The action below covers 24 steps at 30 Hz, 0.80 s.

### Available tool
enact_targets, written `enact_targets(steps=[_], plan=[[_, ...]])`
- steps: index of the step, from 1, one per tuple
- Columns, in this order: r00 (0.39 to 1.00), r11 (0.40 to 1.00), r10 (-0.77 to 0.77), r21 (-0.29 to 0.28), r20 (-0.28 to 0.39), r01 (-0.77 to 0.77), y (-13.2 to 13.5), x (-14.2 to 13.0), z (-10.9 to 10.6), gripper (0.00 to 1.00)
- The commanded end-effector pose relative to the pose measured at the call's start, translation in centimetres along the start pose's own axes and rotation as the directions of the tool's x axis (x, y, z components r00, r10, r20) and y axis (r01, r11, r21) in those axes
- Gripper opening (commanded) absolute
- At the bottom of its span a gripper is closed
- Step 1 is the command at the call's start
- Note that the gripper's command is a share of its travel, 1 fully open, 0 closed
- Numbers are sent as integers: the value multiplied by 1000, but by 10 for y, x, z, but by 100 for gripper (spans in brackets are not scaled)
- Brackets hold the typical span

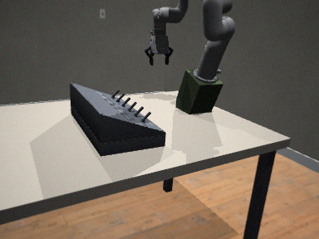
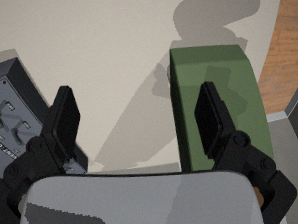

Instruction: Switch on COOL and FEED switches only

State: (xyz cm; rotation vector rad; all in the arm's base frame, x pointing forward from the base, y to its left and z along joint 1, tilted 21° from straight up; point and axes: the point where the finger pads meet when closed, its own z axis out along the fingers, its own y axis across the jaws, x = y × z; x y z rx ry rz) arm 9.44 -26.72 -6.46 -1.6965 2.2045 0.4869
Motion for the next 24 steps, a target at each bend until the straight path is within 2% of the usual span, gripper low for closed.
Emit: enact_targets(steps=[1,5,9,15,18,20,23,24], plan=[[1000,1000,0,2,-4,0,-1,1,-2,100],[1000,1000,5,3,-5,-5,-3,1,-2,100],[999,999,34,14,-16,-34,-16,-4,-4,100],[988,987,150,62,-47,-147,-68,-26,-14,100],[988,987,150,62,-47,-147,-68,-26,-14,100],[976,975,209,89,-56,-204,-92,-41,-18,100],[969,966,242,104,-58,-235,-106,-50,-20,100],[959,956,276,121,-58,-268,-120,-60,-22,100]])
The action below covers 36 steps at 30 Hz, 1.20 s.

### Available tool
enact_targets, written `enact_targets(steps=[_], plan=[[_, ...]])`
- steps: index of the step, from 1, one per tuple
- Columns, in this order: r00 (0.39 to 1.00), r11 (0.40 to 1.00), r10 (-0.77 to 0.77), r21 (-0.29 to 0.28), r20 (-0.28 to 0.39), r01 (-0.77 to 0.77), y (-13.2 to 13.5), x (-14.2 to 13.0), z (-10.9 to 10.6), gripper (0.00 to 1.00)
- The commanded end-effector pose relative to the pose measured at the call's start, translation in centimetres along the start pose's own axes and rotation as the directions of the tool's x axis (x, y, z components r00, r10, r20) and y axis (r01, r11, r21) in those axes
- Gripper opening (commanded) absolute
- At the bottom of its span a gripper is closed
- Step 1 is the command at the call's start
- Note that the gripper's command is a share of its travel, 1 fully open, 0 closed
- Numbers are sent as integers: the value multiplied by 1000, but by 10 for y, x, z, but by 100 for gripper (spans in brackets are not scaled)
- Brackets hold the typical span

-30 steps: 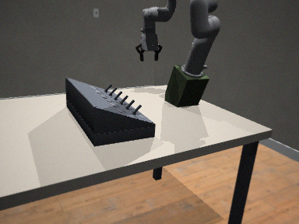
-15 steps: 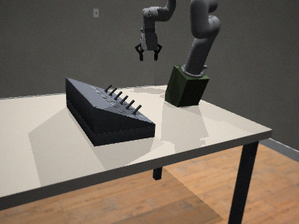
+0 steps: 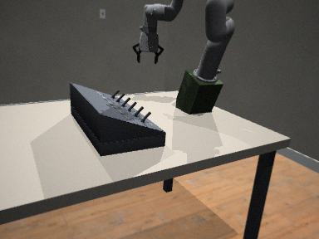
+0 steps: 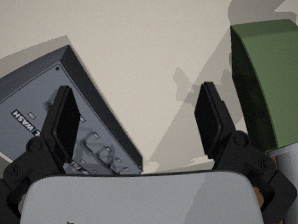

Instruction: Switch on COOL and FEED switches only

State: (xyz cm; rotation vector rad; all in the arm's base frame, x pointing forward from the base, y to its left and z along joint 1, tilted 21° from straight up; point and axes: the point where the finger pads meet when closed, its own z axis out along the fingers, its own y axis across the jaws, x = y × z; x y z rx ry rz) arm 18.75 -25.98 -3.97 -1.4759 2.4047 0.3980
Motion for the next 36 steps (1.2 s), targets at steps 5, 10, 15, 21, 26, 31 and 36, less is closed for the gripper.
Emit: enact_targets(steps=[5,10,15,21,26,31,36], plan=[[987,986,159,64,-26,-157,-52,-54,-8,100],[980,977,200,82,-23,-197,-63,-71,-9,100],[959,953,285,115,-11,-282,-84,-107,-11,100],[945,937,328,131,-1,-325,-93,-127,-12,100],[929,918,371,145,11,-368,-100,-147,-13,100],[910,897,413,158,25,-412,-107,-169,-13,100],[910,897,413,158,25,-412,-107,-169,-13,100]])
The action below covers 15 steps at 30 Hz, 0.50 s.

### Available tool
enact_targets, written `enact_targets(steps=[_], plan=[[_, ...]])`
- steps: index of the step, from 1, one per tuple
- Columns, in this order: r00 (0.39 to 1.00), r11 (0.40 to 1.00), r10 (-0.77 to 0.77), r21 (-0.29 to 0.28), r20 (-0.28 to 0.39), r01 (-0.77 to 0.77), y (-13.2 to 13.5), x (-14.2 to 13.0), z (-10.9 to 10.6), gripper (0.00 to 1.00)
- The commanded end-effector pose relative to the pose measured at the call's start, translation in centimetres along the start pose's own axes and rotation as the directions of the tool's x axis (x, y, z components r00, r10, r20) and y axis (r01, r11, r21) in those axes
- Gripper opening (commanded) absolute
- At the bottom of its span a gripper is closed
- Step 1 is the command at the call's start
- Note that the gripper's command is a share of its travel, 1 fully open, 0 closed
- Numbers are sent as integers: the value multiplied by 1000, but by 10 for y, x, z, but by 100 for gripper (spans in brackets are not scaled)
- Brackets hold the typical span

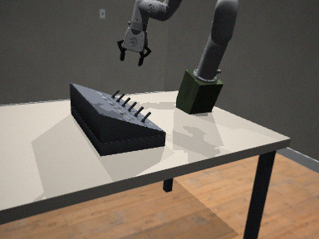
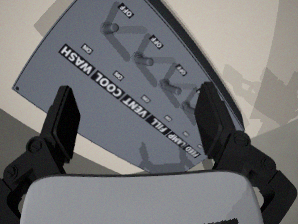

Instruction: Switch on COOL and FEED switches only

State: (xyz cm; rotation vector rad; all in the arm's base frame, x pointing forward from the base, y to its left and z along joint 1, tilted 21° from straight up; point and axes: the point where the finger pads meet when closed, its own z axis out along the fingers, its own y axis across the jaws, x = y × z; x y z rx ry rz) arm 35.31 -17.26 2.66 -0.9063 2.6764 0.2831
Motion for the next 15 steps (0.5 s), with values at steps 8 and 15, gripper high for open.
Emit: enact_targets(steps=[8,15], plan=[[998,998,57,18,7,-57,2,-23,-1,100],[998,998,57,18,7,-57,2,-23,-1,100]])
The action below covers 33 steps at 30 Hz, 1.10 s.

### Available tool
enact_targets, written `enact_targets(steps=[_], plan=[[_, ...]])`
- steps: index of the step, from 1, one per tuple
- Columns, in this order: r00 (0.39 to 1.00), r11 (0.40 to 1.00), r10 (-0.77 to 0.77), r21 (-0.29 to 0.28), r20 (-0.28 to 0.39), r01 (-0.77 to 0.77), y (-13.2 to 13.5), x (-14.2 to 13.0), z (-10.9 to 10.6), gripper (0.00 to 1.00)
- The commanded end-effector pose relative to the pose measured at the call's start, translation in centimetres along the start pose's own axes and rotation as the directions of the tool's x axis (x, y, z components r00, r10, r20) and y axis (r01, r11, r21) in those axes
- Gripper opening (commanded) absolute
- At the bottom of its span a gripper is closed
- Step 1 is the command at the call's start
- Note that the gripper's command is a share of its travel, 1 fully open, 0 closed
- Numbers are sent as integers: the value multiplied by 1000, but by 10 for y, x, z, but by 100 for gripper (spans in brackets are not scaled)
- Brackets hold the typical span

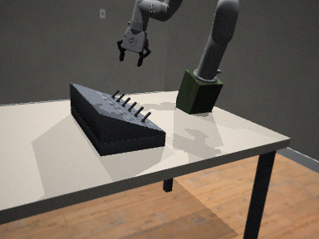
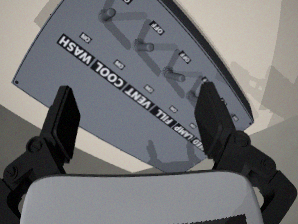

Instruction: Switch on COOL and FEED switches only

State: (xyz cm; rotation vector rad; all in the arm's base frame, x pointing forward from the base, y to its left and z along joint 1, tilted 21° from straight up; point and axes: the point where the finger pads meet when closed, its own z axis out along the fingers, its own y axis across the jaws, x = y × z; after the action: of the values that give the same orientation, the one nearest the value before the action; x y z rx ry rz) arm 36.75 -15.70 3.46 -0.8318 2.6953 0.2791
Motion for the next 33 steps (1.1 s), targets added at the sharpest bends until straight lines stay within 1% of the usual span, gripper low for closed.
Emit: enact_targets(steps=[1,4,6,21,23,33], plan=[[1000,1000,6,5,0,-6,-2,-1,-1,100],[1000,1000,6,5,0,-6,-2,-1,-1,100],[994,994,104,25,21,-104,13,-43,-1,100],[994,994,104,25,21,-104,13,-43,-1,100],[979,979,200,36,46,-202,32,-81,0,100],[979,979,200,36,46,-202,32,-81,0,100]])
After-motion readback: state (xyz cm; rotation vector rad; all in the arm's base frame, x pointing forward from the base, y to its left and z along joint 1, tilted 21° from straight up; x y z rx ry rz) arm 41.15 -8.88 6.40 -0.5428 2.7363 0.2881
